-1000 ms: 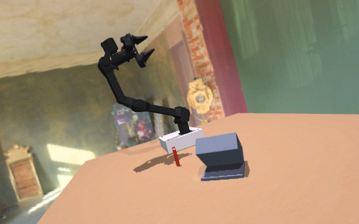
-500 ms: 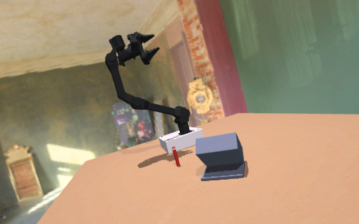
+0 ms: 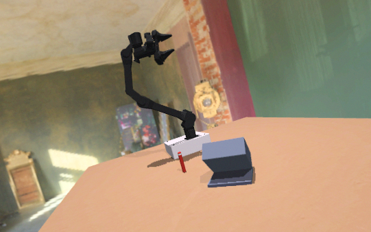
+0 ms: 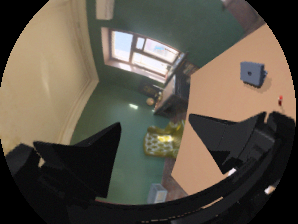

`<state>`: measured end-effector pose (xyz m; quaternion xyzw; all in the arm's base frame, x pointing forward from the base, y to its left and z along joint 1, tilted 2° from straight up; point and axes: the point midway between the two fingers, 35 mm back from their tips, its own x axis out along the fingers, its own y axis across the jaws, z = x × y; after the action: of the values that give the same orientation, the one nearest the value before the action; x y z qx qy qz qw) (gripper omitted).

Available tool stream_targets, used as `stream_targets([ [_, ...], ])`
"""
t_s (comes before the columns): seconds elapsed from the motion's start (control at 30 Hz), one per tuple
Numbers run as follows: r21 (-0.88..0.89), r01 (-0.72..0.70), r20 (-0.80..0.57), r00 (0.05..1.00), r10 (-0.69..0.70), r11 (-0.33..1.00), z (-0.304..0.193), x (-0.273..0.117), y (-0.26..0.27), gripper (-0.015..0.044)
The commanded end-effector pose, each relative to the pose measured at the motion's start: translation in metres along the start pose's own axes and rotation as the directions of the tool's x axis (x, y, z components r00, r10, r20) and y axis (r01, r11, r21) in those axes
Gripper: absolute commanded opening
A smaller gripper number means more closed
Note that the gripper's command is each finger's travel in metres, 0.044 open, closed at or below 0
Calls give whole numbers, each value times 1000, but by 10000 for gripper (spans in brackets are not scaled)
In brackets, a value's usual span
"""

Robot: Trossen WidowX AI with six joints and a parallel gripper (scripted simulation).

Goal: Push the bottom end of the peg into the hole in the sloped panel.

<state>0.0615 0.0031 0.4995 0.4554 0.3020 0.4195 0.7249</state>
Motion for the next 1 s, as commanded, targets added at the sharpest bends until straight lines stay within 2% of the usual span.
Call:
stream_targets([
  [0.0, 21, 59, 15, 998, -60, 998, -9, 17, 2, 440],
  [0.97, 230, 355, 180, 900, -398, 906, -16, 106, -26, 440],
])
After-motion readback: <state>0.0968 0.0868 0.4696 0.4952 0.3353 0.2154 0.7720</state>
